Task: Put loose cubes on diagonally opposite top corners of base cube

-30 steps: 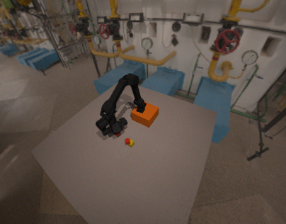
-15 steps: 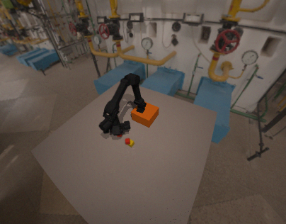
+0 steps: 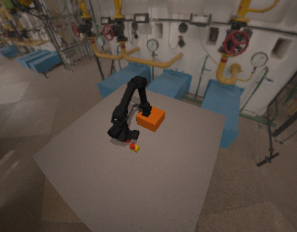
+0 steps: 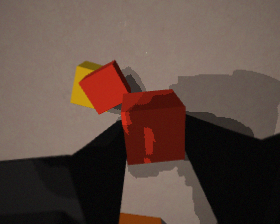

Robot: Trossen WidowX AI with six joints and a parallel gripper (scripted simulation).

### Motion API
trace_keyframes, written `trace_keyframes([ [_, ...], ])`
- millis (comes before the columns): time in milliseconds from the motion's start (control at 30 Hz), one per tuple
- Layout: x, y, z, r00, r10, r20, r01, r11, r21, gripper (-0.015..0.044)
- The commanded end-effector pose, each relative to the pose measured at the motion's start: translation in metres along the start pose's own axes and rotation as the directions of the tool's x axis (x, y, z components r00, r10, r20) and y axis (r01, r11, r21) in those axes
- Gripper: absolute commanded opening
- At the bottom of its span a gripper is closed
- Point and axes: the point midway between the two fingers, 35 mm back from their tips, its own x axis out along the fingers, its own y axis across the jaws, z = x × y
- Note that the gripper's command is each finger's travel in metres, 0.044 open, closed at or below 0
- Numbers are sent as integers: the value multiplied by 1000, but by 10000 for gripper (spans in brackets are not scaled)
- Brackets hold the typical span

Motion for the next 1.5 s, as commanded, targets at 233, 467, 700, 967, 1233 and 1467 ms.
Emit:
trace_keyframes([
  [233, 2, 21, 0, 1000, 2, -2, -2, 949, 314, 105],
  [467, 3, 34, -1, 1000, 4, -2, -2, 867, 498, 105],
  [700, 3, 46, -2, 1000, 5, -2, -2, 749, 663, 105],
  [967, 4, 61, -3, 1000, 6, -3, -1, 577, 817, 105],
  [1233, 5, 70, -5, 1000, 7, -3, -1, 441, 897, 105],
  [1467, 12, 70, -5, 1000, 18, -4, -4, 424, 906, 105],
])
